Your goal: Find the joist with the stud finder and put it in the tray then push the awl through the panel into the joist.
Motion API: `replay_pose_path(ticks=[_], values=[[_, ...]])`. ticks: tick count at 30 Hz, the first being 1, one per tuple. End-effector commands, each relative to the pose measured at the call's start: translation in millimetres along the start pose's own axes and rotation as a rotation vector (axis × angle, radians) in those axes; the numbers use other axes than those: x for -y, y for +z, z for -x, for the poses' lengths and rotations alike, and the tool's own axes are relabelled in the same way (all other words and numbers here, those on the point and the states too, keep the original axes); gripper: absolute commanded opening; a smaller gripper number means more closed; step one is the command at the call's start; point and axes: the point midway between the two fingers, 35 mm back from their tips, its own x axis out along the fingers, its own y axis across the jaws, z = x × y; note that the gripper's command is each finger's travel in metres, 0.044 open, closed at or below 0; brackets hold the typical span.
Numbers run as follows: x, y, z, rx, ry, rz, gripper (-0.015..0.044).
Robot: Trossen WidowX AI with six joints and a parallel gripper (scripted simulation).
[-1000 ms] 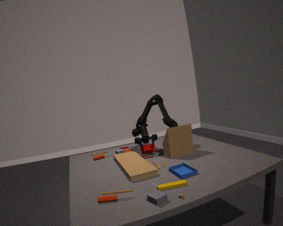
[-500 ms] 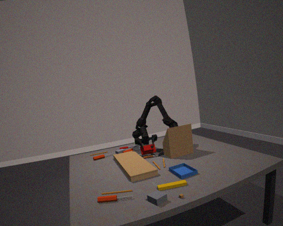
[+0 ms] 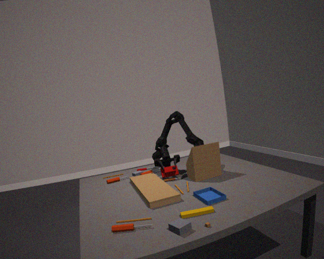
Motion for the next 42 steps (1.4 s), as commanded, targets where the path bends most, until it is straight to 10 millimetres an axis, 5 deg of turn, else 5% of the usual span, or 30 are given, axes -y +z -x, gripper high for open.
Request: replay_pose_path(ticks=[1,23,29,42], values=[[-0.7,-1.2,-0.3,-0.036,0.0,0.008,0.0],[-0.7,2.5,-0.2,-0.17,0.002,0.009,0.0],[-1.9,-4.7,25.3,-0.189,0.029,0.002,0.0],[-2.6,3.4,21.3,-0.186,0.028,0.001,0.0]])
